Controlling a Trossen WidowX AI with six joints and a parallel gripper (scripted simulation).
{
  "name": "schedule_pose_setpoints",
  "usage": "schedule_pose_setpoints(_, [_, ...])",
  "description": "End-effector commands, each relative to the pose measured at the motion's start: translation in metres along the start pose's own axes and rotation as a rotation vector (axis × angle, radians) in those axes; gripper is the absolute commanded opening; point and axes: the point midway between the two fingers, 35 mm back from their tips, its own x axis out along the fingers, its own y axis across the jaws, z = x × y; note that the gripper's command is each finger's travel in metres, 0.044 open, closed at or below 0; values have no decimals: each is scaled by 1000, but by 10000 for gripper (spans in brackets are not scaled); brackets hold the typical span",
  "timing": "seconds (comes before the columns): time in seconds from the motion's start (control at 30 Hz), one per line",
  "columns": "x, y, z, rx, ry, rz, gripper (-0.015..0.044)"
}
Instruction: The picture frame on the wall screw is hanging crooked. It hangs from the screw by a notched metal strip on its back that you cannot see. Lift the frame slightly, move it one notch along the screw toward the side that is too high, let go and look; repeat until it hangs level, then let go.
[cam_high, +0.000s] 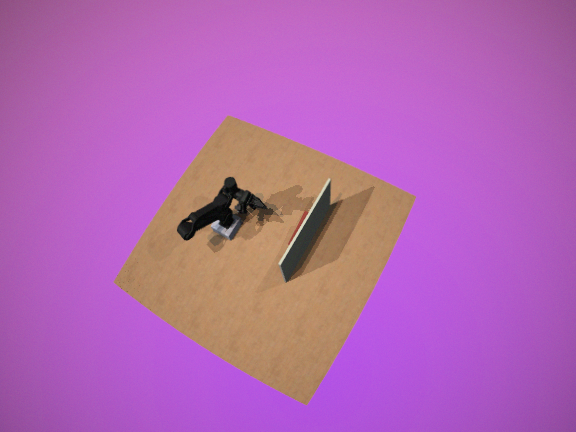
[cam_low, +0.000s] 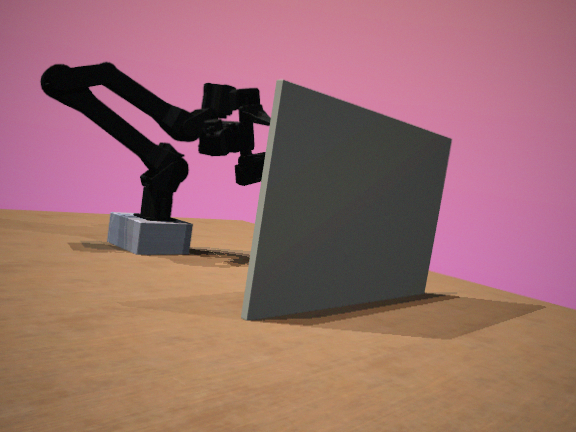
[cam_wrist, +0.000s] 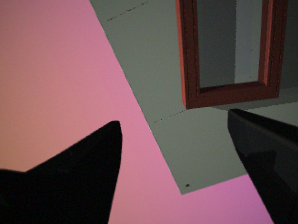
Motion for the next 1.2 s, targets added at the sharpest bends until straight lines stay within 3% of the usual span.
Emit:
schedule_pose_setpoints(0.0, [0,0,0,-5,-2,1,260])
schedule_pose_setpoints(0.67, [1,-1,0,0,0,0,260])
schedule_pose_setpoints(1.17, [71,-37,17,-6,0,7,260])
